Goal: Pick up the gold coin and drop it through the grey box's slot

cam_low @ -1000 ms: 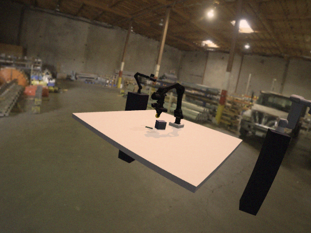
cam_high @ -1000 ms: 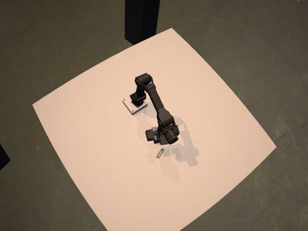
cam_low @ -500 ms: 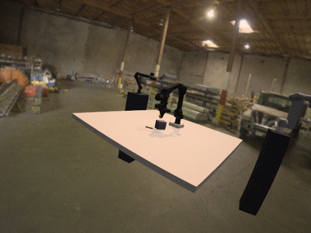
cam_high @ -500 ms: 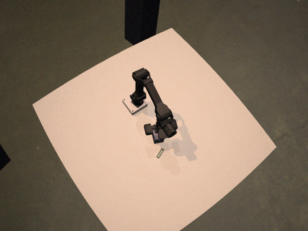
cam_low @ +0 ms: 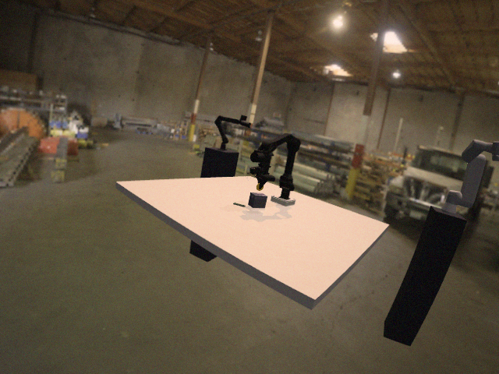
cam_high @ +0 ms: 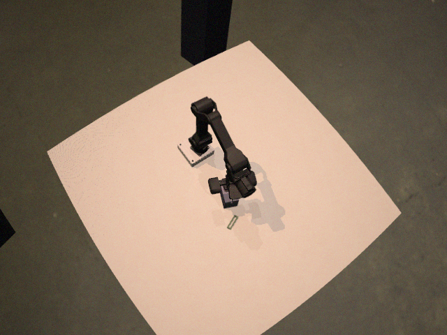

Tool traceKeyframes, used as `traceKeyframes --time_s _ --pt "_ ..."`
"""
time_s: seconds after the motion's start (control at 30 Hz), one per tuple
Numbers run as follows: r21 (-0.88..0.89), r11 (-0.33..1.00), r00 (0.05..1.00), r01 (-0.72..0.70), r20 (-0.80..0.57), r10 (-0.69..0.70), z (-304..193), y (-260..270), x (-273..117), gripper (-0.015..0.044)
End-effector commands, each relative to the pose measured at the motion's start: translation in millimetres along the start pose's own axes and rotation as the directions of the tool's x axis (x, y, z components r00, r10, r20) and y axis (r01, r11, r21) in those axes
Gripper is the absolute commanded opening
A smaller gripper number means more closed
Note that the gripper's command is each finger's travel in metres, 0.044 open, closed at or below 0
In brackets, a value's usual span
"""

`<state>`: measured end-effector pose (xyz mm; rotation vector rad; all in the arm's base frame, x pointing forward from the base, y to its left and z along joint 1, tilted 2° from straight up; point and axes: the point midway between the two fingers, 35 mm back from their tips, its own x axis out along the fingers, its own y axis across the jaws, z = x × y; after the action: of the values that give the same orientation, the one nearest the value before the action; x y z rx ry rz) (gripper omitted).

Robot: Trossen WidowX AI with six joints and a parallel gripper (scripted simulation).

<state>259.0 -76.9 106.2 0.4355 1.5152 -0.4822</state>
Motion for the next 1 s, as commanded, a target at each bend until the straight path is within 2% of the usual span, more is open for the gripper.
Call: traceKeyframes --time_s 0.0,0.97 --pt "0.001 1.0 1.0 -0.001 0.003 0.001 0.0 0.4 -0.8 0.0" --pt "0.007 1.0 1.0 -0.001 0.003 0.001 -3.6 0.7 2.1 0.0"
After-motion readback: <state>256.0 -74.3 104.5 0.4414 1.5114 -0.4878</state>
